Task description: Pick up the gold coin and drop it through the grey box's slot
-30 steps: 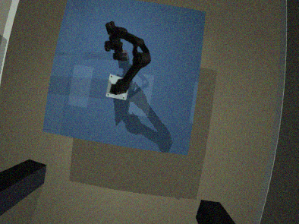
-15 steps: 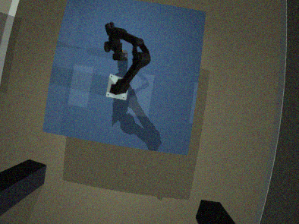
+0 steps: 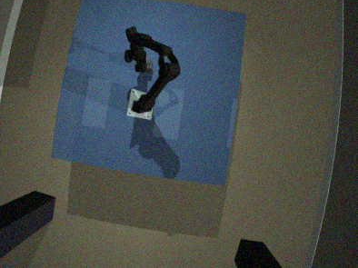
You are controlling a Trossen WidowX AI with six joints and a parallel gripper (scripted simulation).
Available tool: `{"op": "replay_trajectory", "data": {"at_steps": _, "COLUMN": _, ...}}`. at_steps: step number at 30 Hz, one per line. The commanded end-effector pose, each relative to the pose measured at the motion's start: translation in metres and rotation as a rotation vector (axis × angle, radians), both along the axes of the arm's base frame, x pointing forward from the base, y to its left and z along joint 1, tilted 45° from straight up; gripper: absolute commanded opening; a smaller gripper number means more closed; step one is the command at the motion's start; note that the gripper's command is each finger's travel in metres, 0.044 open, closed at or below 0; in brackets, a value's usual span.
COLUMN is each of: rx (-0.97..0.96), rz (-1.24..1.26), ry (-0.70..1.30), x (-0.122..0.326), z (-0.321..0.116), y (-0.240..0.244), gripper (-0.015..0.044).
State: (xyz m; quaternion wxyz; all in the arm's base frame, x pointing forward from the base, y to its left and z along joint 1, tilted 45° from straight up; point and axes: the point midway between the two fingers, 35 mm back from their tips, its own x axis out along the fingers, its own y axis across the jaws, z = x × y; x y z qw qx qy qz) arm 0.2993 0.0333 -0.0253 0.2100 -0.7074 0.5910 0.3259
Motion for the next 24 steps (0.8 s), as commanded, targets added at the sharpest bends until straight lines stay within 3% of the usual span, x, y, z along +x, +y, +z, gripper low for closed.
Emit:
{"op": "replay_trajectory", "data": {"at_steps": 1, "rx": 0.0, "rz": -0.001, "ry": -0.001, "x": 0.0002, "z": -0.0011, "y": -0.001, "gripper": 0.0}}
{"op": "replay_trajectory", "data": {"at_steps": 24, "rx": -0.001, "rz": -0.001, "ry": -0.001, "x": 0.0001, "z": -0.007, "y": -0.0088, "gripper": 0.0}}
